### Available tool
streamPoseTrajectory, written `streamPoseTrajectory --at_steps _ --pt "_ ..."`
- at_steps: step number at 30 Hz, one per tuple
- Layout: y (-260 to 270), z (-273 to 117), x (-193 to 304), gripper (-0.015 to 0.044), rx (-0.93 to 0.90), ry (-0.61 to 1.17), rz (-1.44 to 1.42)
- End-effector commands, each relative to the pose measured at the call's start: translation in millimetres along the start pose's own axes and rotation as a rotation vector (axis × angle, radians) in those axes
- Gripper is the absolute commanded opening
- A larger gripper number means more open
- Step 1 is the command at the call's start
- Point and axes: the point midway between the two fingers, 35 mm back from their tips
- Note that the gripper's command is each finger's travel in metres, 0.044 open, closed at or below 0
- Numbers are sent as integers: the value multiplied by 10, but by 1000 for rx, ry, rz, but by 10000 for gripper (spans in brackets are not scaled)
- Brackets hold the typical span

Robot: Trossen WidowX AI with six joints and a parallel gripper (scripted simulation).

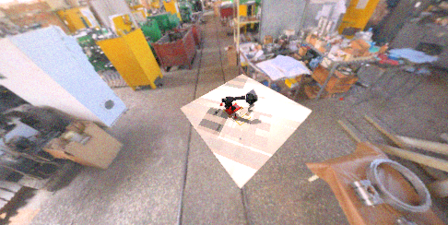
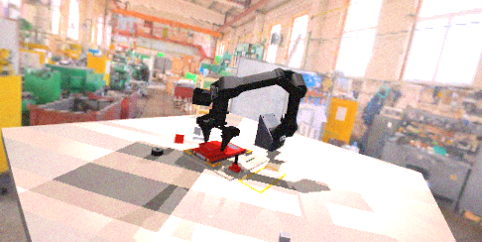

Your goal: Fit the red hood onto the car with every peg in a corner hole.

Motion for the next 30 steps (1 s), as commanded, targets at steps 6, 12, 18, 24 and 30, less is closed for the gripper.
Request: streamPoseTrajectory --at_steps 6,12,18,24,30 --pt "-10 -689 -20 440 5 2 -5" --pt "-9 -712 -17 440 5 3 -5" --pt "-9 -712 -17 440 5 3 -5" --pt "-9 -712 -17 440 5 3 -5" --pt "-9 -712 -17 440 5 3 -5"
Point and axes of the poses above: the point midway between the two fingers, 35 mm back from their tips, its own z axis out along the fingers, its own y axis across the jaws, x = y × z, and after that the axes turned 5 degrees about z, right-handed
